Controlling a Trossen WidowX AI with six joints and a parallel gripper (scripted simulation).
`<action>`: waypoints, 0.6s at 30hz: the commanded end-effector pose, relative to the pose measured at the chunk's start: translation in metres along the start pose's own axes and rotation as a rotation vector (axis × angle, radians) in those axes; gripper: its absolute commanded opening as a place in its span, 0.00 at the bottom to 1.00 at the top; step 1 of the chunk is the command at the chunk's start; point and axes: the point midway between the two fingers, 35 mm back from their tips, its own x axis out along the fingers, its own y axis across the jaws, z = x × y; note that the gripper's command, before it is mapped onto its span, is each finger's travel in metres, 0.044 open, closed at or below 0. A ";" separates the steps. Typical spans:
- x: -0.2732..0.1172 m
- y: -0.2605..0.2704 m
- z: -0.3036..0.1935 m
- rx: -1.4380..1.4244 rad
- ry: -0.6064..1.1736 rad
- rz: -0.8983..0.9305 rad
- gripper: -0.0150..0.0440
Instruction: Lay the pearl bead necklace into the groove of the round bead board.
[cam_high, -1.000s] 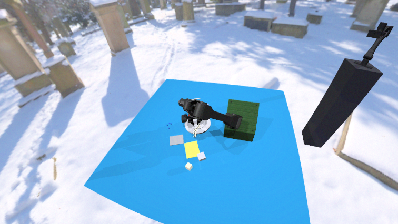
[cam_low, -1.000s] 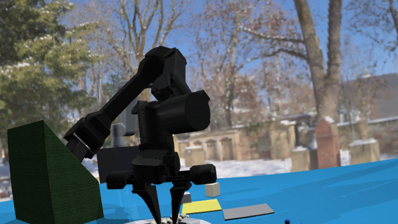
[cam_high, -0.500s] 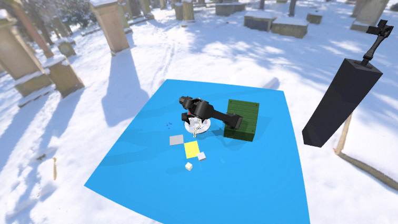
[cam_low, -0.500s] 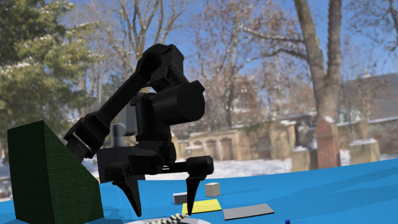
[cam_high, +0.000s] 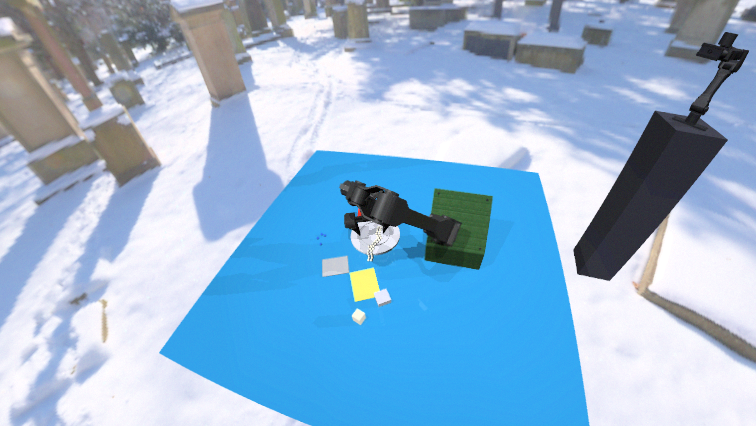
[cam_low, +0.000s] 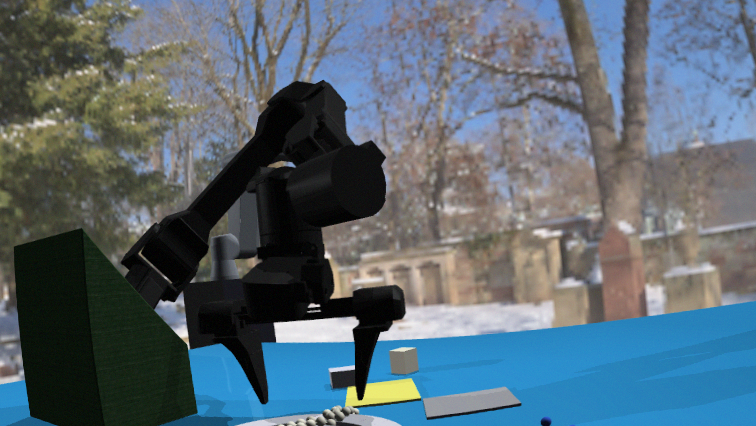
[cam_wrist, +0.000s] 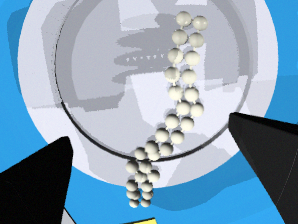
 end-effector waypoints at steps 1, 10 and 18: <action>-0.001 0.000 0.001 -0.005 -0.006 -0.004 1.00; -0.002 0.001 -0.005 0.021 -0.006 -0.004 0.91; -0.008 0.007 -0.063 0.297 -0.003 -0.003 0.68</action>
